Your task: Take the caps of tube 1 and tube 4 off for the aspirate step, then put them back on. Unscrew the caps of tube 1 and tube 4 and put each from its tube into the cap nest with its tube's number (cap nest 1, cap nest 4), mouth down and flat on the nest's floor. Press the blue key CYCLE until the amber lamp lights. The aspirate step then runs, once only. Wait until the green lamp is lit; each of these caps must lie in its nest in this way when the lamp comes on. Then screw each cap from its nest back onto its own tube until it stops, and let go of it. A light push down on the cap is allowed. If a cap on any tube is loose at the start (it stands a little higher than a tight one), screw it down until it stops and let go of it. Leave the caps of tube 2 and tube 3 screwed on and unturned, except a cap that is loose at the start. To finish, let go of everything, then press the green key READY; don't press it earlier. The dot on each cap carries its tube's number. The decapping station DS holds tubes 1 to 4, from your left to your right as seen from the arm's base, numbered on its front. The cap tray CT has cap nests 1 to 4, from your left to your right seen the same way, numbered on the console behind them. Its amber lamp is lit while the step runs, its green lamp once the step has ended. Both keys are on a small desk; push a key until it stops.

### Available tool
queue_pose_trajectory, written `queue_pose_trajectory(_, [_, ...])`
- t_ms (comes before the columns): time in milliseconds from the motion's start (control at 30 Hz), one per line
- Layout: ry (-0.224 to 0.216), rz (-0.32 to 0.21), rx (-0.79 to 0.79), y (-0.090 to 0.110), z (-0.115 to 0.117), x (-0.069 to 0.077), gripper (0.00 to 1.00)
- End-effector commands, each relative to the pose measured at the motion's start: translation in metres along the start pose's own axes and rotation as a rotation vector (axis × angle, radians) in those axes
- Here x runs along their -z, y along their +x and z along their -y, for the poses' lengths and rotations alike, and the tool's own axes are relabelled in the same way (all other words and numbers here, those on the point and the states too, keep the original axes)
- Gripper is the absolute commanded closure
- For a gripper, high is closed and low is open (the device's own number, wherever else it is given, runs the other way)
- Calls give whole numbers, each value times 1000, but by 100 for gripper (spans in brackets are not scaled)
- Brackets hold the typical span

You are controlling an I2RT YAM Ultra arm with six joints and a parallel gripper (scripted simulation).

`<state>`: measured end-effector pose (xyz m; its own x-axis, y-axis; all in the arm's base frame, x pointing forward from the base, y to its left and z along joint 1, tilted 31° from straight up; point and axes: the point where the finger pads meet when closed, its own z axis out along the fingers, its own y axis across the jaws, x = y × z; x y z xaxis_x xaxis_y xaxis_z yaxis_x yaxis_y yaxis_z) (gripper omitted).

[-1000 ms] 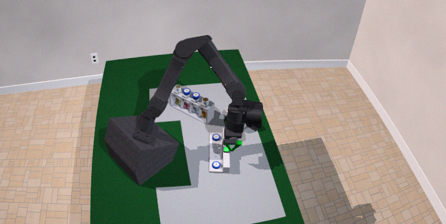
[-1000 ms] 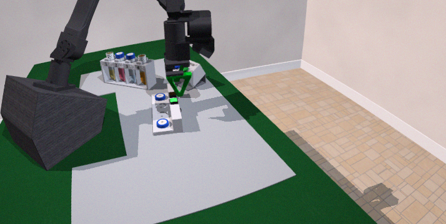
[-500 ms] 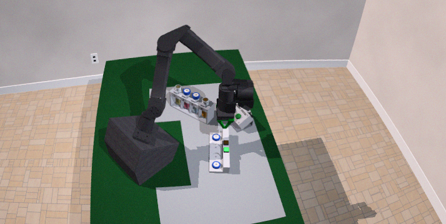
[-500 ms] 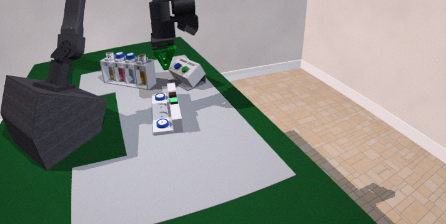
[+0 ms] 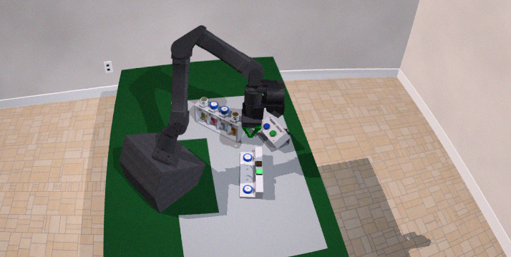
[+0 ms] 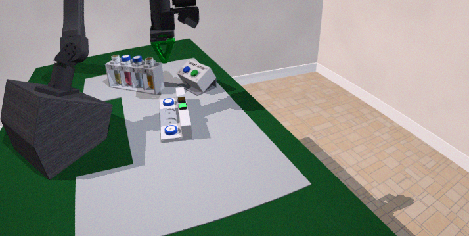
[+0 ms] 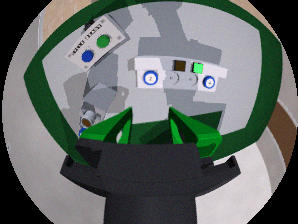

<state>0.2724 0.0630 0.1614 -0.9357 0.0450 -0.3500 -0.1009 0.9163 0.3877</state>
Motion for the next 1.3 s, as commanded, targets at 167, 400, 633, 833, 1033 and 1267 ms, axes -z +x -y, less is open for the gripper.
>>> queue_pose_trajectory(167, [0,4,-2,0,0,-23,53])
queue_pose_trajectory(400, [0,4,-2,0,0,-48,53])
queue_pose_trajectory(633, [0,4,-2,-3,0,-83,53])
queue_pose_trajectory(833, [-1,4,-2,-3,0,-113,53])
queue_pose_trajectory(1033, [-1,4,-3,-4,0,-127,53])
queue_pose_trajectory(1267, [-1,4,-3,-4,0,-127,53])
